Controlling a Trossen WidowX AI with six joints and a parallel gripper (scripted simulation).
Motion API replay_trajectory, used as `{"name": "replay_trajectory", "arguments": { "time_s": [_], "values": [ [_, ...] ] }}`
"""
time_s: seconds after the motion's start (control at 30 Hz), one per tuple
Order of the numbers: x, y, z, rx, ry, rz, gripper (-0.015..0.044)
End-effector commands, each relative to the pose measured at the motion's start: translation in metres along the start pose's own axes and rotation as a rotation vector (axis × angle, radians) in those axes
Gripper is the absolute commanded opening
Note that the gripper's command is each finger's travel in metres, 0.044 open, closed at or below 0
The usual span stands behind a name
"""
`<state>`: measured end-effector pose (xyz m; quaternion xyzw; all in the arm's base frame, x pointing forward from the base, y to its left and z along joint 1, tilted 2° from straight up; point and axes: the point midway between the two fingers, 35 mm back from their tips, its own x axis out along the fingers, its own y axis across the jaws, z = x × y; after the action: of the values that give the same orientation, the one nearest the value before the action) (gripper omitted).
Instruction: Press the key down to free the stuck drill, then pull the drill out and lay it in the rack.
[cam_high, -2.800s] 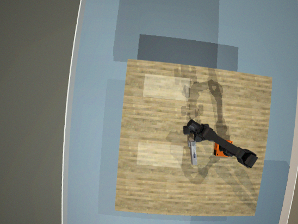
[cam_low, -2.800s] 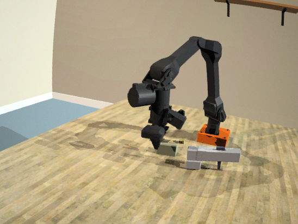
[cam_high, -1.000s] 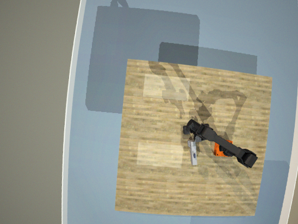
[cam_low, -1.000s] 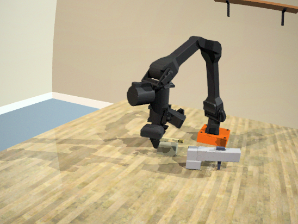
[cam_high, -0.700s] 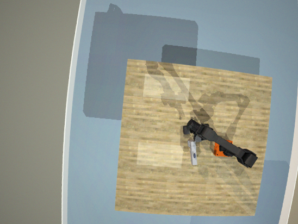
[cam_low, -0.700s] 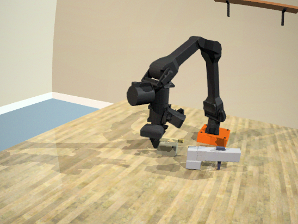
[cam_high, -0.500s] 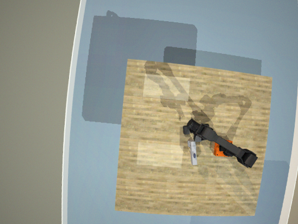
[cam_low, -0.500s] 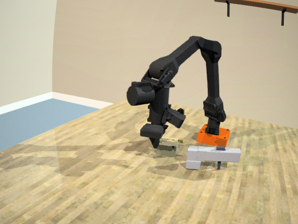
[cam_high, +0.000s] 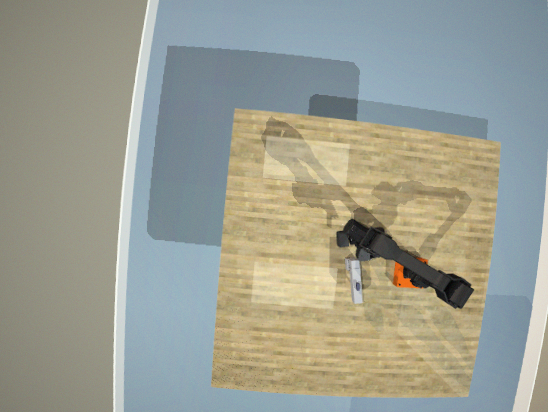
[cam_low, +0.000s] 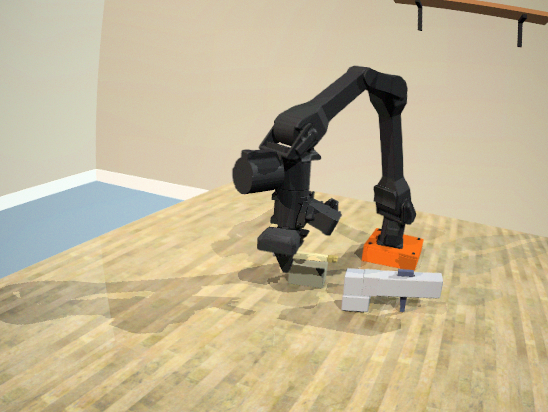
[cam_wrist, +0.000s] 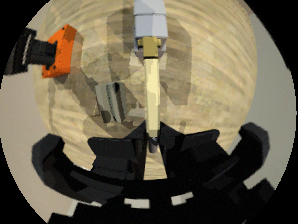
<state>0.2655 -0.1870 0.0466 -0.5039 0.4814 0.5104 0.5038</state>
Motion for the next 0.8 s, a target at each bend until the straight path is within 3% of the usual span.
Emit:
{"name": "replay_trajectory", "arguments": {
  "time_s": [0.0, 0.77],
  "values": [
    [-0.002, -0.002, -0.002, 0.000, 0.006, -0.003, 0.0000],
    [-0.003, 0.028, -0.011, 0.001, 0.007, -0.001, 0.0000]
  ]
}}
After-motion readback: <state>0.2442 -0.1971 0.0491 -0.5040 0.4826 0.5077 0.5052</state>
